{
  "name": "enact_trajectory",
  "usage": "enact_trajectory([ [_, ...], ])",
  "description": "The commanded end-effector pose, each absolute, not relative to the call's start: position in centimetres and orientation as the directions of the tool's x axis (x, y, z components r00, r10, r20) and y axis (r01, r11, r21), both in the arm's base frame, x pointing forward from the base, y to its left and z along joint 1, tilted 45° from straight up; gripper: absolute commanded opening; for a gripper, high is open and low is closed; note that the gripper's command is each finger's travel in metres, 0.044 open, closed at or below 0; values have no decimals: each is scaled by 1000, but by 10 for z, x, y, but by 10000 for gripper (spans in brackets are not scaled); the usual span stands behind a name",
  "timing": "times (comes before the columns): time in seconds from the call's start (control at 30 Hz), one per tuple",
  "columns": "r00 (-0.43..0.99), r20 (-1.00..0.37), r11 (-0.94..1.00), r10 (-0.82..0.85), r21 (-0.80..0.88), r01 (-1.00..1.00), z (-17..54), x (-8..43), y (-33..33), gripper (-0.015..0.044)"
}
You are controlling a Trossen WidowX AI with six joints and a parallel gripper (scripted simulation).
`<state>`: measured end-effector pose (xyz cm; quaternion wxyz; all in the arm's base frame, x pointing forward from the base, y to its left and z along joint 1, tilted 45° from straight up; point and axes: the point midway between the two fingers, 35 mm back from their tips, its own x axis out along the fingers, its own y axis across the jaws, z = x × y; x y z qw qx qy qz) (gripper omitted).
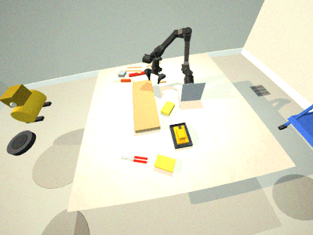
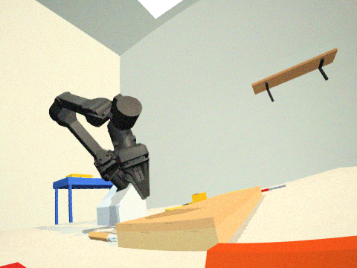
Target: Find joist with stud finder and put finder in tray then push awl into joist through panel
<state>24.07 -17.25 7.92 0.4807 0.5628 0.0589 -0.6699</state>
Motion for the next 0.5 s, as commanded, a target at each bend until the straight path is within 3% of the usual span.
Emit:
enact_trajectory([
  [0.0, 19, -752, -722, -659, 639, 266, 101, 180, -209, 440],
  [0.13, -48, -707, -703, -706, 707, -76, 115, 137, -225, 440],
  [0.47, -51, -705, -699, -708, 709, -91, 116, 136, -225, 440],
])
